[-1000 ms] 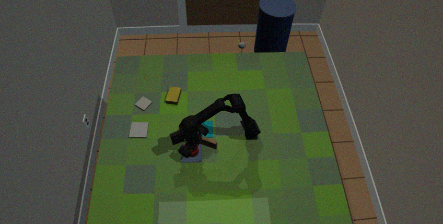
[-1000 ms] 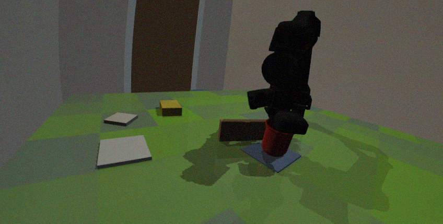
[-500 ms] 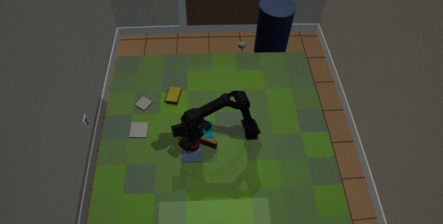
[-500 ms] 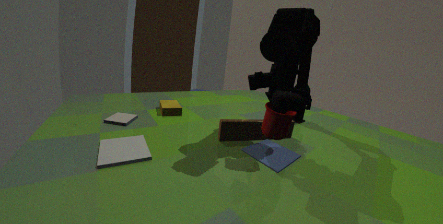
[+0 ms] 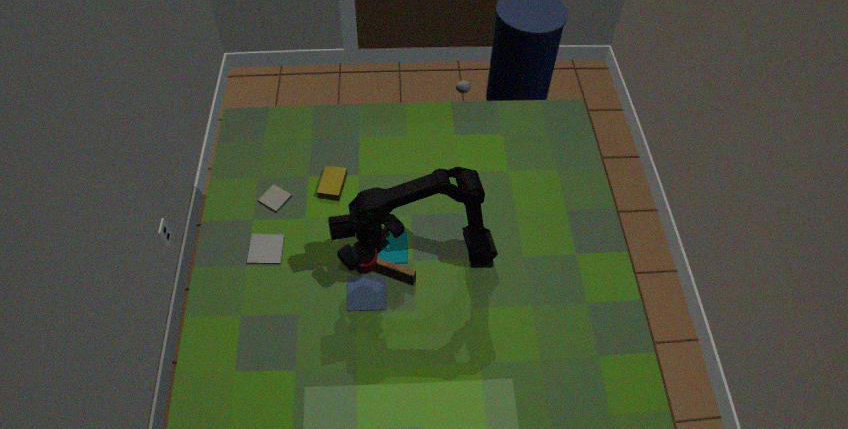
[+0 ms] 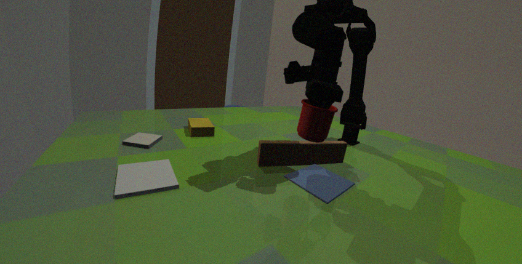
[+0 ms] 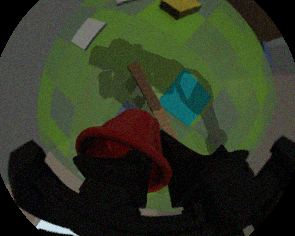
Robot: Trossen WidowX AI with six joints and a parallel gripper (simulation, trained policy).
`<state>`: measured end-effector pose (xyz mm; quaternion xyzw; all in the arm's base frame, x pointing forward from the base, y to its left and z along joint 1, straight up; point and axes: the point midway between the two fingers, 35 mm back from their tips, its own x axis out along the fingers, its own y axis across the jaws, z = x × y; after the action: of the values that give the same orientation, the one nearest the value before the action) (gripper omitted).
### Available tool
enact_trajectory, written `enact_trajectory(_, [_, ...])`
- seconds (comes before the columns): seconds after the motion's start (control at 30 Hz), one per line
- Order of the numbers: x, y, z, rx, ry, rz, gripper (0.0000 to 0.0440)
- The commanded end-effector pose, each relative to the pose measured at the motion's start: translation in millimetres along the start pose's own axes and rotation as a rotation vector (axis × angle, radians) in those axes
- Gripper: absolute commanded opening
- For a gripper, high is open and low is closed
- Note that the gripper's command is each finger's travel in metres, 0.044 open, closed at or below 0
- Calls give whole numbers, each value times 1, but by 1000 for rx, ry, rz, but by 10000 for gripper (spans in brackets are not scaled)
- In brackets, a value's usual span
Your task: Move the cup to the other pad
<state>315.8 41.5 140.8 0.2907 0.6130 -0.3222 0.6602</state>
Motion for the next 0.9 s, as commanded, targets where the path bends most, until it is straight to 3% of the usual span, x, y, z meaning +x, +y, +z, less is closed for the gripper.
enact_trajectory(0.0, [-7, -3, 9, 36, -11, 28, 4])
enact_trajectory(0.4, [-10, -20, 36, 116, -48, 70, 0])
enact_trajectory(0.87, [7, -44, 55, 185, -72, 85, 0])
